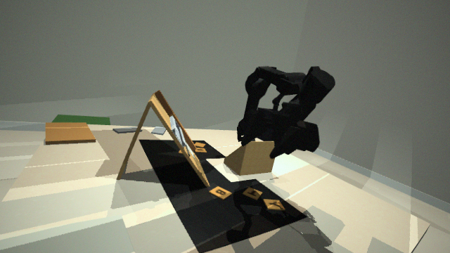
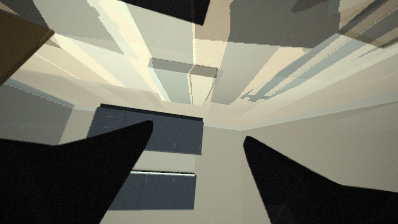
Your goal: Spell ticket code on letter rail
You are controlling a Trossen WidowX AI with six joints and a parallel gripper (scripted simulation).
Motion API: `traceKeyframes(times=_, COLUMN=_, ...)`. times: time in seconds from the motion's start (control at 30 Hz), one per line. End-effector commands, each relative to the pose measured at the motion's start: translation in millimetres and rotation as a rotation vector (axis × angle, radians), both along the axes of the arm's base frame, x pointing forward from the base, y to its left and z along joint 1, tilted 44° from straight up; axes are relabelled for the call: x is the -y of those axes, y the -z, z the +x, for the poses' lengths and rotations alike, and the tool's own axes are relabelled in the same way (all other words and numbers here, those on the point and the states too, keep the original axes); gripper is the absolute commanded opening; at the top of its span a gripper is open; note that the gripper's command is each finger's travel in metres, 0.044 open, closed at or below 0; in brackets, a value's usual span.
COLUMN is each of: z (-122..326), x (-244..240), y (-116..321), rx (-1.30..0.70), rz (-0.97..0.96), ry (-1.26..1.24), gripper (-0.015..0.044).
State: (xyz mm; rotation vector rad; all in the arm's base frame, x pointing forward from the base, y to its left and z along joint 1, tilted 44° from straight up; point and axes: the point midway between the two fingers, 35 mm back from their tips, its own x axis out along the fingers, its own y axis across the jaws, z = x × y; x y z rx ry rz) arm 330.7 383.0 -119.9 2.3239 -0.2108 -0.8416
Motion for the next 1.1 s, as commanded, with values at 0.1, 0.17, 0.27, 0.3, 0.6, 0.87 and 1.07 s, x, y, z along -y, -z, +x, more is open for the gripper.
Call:
traceKeyframes(times=0.1, z=-1.9, x=13.7, y=-20.8, rx=0.094, rz=0.164, ry=0.132, gripper=0.0440)
traceKeyframes(times=0.17, z=-4.2, x=25.9, y=-37.2, rx=0.173, rz=0.297, ry=0.235, gripper=0.0440)
traceKeyframes(times=0.27, z=-8.9, x=46.1, y=-60.8, rx=0.295, rz=0.497, ry=0.383, gripper=0.0440)
traceKeyframes(times=0.3, z=-10.8, x=53.3, y=-68.4, rx=0.337, rz=0.564, ry=0.431, gripper=0.0440)
traceKeyframes(times=0.6, z=-33.4, x=119.8, y=-124.9, rx=0.695, rz=1.142, ry=0.799, gripper=0.0440)
traceKeyframes(times=0.87, z=-51.5, x=166.8, y=-151.8, rx=0.921, rz=1.502, ry=0.983, gripper=0.0440)
traceKeyframes(times=1.07, z=-67.7, x=205.0, y=-168.2, rx=1.093, rz=1.790, ry=1.103, gripper=0.0440)
